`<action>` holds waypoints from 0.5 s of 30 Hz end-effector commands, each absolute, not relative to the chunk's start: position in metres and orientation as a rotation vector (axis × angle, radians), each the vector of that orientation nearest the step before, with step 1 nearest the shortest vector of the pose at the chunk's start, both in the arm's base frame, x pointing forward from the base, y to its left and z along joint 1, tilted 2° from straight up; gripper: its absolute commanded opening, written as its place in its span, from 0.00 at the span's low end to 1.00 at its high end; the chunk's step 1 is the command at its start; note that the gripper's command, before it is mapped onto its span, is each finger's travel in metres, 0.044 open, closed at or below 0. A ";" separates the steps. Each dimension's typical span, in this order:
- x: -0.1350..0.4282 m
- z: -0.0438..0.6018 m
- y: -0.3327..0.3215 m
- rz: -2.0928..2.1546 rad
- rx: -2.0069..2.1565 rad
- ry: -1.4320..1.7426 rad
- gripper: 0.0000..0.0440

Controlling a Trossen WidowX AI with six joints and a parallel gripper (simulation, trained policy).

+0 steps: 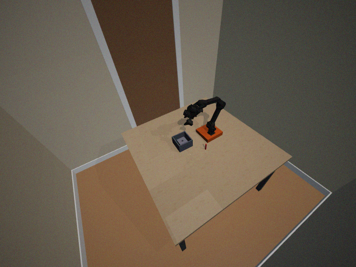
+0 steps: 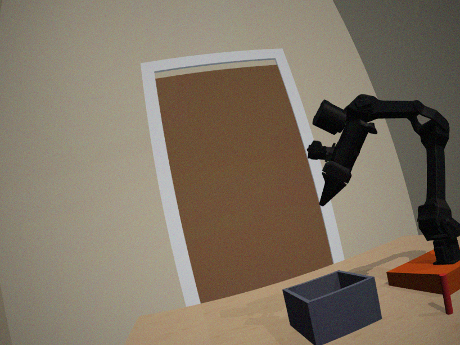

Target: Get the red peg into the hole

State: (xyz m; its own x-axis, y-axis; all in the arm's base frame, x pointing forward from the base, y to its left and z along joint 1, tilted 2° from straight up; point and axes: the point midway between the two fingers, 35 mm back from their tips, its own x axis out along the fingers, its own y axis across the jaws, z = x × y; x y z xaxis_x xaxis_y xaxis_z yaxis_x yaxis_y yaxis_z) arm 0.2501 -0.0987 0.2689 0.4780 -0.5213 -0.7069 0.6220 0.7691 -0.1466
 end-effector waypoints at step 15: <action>0.222 0.176 0.019 -0.642 0.411 1.140 1.00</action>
